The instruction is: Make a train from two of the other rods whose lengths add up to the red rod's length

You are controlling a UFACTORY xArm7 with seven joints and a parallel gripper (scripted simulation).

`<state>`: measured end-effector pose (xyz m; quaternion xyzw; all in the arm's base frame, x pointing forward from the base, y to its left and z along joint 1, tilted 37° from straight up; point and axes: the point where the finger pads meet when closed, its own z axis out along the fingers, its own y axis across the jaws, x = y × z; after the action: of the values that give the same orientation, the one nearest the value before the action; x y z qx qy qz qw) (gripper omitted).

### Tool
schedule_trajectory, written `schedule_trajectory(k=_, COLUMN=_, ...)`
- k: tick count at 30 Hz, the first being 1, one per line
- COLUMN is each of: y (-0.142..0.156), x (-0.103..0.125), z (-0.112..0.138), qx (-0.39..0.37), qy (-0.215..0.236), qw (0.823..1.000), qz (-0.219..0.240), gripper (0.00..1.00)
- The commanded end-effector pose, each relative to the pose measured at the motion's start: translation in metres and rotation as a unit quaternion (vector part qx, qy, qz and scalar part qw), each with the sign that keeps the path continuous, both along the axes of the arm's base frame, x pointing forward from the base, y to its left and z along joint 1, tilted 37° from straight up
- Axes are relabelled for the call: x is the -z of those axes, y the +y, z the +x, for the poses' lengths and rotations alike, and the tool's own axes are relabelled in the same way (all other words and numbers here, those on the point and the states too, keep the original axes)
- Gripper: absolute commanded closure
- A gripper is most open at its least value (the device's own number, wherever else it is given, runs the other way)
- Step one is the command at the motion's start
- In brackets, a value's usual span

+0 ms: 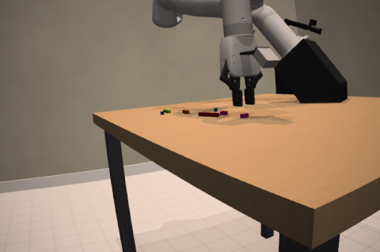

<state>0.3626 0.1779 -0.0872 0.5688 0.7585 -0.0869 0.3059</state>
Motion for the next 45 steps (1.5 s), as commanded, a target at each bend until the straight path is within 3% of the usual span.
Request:
schedule_trajectory(k=1, y=0.015, x=-0.023, z=-0.01, qx=-0.001, qy=0.0, qw=1.0, qz=0.001, gripper=0.64)
schedule_trajectory(k=5, y=0.023, x=-0.038, z=-0.017, qx=-0.001, qy=0.0, qw=1.0, qz=0.001, gripper=0.64)
schedule_trajectory(k=16, y=0.03, x=-0.049, z=-0.022, qx=-0.001, qy=0.0, qw=1.0, qz=0.001, gripper=0.64)
schedule_trajectory(k=17, y=0.03, x=-0.049, z=-0.022, qx=-0.001, qy=0.0, qw=1.0, qz=0.001, gripper=0.0)
schedule_trajectory(k=45, y=0.028, x=-0.052, z=-0.019, qx=0.022, qy=-0.011, qw=1.0, qz=0.014, gripper=0.0)
